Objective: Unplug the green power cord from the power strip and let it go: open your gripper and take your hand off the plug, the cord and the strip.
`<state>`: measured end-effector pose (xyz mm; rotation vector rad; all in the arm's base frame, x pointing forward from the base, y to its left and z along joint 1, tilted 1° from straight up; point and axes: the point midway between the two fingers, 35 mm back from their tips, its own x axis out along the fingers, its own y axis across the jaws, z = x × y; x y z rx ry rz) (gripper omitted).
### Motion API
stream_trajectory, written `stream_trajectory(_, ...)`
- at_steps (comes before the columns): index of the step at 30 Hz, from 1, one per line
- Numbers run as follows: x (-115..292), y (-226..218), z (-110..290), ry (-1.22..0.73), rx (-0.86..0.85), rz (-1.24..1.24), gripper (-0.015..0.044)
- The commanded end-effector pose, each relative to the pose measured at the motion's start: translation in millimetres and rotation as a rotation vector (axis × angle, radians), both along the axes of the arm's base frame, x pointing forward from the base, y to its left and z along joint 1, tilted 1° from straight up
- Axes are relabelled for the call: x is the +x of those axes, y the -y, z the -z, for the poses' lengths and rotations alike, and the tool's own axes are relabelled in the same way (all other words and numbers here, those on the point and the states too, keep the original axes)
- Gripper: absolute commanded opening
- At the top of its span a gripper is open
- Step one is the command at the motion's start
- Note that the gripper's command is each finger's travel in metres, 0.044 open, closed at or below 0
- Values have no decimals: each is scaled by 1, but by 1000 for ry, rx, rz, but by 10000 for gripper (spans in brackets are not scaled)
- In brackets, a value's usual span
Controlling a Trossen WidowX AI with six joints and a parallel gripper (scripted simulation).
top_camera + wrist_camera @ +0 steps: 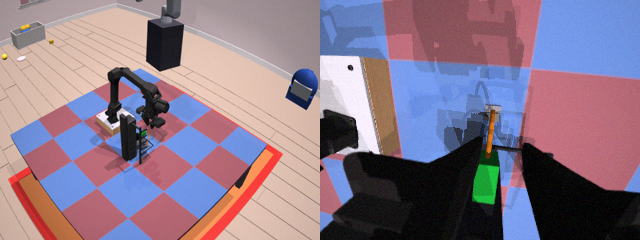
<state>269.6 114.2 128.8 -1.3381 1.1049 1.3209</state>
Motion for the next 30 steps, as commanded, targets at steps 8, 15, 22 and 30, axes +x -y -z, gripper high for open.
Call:
stream_trajectory(8, 0, 20, 3, -9, -8, -5, 160)
stream_trajectory(15, 0, 31, 3, -9, -9, -5, 160)
stream_trajectory(22, 1, 43, 3, -9, -9, -4, 160)
stream_trajectory(30, 1, 48, 3, -9, -10, -4, 160)
